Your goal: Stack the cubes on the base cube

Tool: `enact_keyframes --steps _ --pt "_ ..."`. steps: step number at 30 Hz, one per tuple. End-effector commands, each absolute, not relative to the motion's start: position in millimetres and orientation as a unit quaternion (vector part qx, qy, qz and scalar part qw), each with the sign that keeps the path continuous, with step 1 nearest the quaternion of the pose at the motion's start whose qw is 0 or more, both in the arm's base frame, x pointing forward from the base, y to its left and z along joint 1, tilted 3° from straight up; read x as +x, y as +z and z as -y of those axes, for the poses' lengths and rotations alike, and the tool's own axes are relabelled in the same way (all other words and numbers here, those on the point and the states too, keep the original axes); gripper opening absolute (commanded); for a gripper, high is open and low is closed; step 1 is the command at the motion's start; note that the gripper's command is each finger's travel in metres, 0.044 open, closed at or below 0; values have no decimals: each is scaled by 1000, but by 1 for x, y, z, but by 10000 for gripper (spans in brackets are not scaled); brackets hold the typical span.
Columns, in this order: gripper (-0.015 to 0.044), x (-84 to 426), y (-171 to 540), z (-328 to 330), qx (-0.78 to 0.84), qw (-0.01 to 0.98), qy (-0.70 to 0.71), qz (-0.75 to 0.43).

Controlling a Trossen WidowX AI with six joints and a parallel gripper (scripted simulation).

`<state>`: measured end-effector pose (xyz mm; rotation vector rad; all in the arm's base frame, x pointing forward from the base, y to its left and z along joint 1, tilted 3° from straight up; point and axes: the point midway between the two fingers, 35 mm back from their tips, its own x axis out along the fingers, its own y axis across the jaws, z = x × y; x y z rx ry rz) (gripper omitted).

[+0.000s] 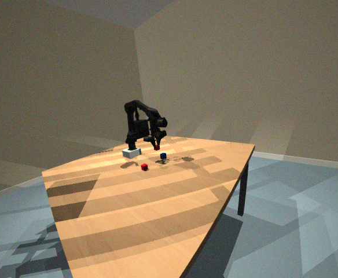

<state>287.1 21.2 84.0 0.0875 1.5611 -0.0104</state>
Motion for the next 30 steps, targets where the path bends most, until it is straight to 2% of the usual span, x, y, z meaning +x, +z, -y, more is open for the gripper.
enact_keyframes --steps 1,21,30 --pt "105 294 83 -27 85 709 -50 -698" --pt "105 309 69 -56 291 653 -252 -652" --pt "105 310 69 -57 297 650 -258 -649"
